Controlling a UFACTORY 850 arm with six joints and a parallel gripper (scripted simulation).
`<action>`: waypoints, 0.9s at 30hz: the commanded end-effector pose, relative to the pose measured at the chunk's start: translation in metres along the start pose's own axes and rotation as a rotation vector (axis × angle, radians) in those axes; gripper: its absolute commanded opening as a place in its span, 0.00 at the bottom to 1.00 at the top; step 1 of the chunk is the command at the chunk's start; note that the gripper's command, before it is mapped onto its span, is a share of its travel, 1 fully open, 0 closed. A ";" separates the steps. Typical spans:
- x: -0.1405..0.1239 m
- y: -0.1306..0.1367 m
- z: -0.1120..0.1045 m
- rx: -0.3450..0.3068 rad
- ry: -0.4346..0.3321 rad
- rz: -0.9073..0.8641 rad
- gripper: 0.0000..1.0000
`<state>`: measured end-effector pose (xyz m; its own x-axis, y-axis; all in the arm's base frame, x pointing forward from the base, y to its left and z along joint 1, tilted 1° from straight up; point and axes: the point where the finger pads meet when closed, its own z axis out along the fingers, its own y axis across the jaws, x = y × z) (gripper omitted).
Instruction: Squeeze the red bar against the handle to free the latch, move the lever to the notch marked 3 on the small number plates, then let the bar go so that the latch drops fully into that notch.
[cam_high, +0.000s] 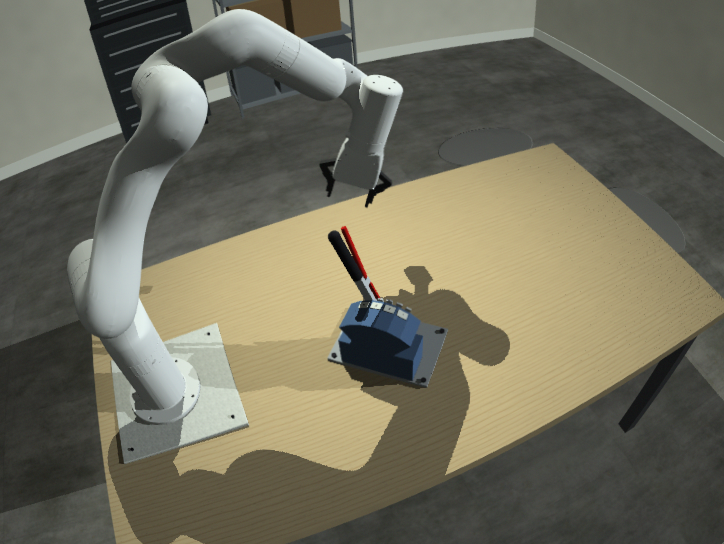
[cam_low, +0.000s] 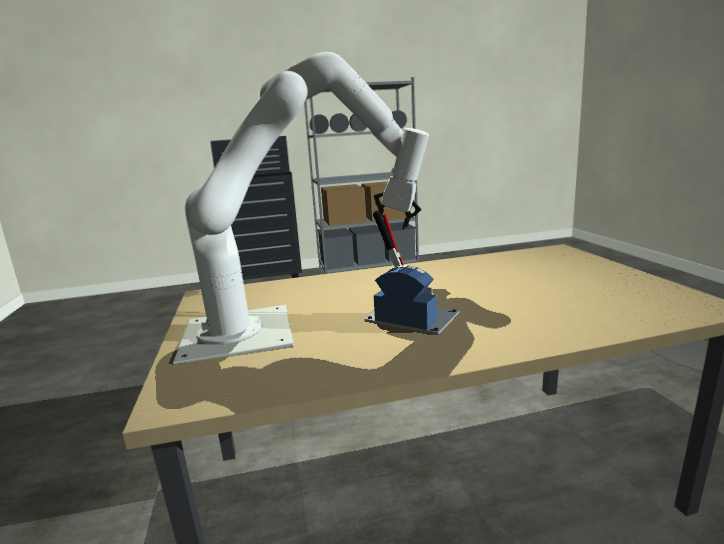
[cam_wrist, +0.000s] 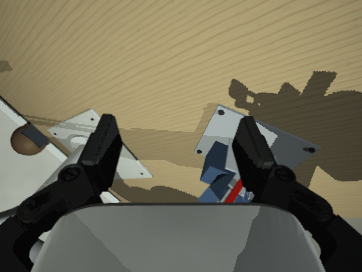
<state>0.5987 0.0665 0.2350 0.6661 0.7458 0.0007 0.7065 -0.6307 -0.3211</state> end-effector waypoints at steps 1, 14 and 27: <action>-0.017 0.026 -0.039 -0.139 -0.003 -0.166 1.00; -0.065 0.039 -0.092 -0.266 -0.053 -0.490 1.00; -0.116 0.022 -0.114 -0.272 -0.099 -0.774 1.00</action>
<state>0.5804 -0.0455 0.3239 0.0715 0.9970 0.0303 0.9967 -0.0703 -0.0395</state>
